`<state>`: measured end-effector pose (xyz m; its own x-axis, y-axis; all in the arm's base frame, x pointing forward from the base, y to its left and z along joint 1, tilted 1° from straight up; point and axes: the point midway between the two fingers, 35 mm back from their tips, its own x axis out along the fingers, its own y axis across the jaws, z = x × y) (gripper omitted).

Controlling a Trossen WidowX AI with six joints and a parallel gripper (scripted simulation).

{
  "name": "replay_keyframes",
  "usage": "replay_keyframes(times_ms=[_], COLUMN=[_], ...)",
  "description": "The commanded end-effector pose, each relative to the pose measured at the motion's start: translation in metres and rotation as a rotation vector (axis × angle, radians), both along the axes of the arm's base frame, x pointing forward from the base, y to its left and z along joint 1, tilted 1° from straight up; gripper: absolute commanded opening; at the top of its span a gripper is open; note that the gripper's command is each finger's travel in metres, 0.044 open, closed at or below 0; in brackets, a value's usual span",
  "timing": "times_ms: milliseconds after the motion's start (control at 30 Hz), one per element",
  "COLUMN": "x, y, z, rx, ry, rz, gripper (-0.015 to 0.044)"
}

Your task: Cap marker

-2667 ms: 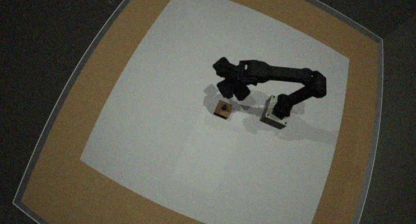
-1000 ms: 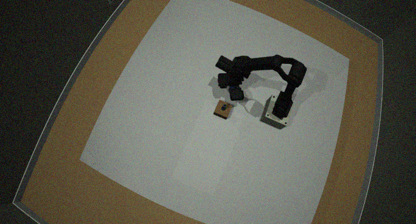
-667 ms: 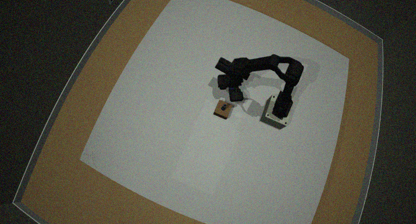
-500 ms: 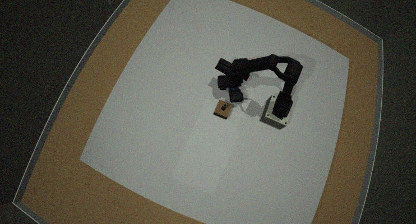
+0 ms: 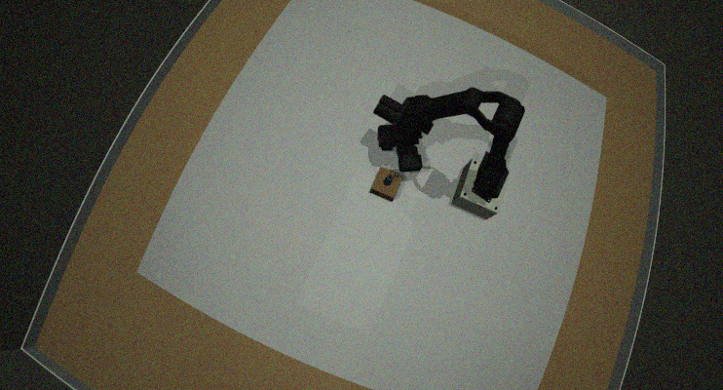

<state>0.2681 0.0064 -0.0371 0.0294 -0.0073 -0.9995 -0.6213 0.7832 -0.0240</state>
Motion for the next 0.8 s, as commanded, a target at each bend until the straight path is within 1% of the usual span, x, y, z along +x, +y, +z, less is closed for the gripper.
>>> replay_keyframes(times_ms=[0, 633, 767], x=[0.001, -0.001, -0.001], y=[0.0, 0.0, 0.001], z=[0.006, 0.056, 0.06], rx=[0.004, 0.004, 0.004], ry=[0.0, -0.001, -0.001], rz=[0.002, 0.002, 0.002], gripper=[0.0, 0.0, 0.0])
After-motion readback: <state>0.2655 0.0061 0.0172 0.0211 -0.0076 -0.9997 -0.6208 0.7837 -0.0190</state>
